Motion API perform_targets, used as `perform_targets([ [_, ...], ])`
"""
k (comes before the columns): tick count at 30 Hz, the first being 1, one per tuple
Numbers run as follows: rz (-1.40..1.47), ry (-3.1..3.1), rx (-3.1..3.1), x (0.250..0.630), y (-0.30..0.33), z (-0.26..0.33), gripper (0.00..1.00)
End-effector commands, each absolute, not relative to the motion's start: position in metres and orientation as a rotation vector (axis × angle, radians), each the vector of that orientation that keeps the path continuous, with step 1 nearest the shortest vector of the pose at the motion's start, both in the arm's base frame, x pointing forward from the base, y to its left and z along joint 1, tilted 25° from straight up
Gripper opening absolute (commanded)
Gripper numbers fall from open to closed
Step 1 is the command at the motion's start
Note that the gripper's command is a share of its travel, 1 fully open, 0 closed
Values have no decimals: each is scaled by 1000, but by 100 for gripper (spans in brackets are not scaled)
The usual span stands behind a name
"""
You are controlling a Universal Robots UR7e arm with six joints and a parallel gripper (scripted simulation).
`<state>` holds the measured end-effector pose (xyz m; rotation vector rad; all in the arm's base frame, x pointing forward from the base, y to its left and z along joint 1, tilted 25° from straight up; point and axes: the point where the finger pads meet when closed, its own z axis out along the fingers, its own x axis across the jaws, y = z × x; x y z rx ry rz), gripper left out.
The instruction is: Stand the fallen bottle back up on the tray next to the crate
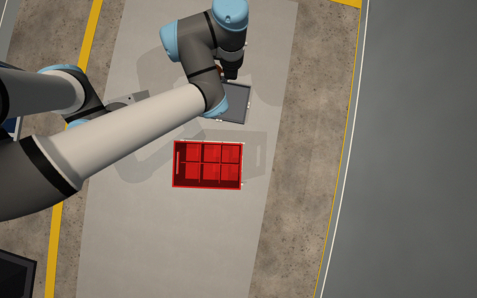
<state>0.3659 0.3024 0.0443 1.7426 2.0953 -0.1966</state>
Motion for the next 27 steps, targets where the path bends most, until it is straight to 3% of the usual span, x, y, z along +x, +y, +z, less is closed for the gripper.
perform_targets([
  [1, -194, 2095, 1742, 366, 303, 45, 0],
  [27, -147, 1941, 1902, 366, 303, 45, 0],
])
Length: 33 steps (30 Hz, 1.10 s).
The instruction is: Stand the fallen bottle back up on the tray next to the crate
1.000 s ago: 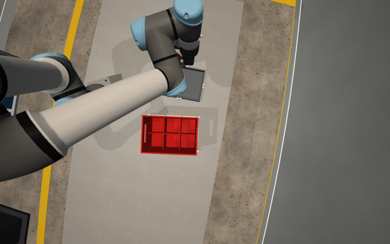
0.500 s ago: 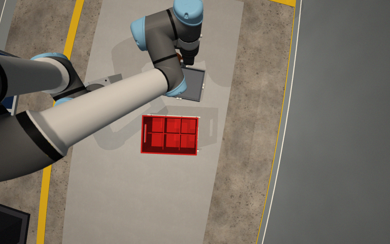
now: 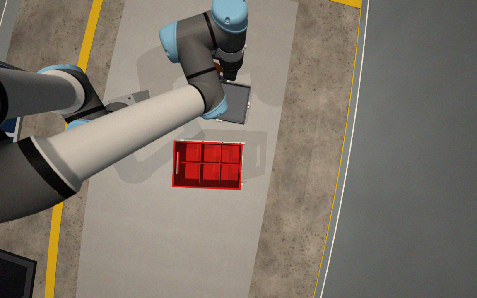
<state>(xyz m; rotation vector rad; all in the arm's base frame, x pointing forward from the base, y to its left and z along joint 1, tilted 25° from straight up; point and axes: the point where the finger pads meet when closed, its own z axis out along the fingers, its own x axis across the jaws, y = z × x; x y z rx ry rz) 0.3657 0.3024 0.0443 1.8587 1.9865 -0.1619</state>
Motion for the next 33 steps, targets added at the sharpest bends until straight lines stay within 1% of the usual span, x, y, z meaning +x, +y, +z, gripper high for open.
perform_targets([
  [1, -147, 1941, 1902, 366, 303, 45, 0],
  [10, -120, 1848, 1989, 366, 303, 45, 0],
  [33, -118, 1843, 1993, 366, 303, 45, 0],
])
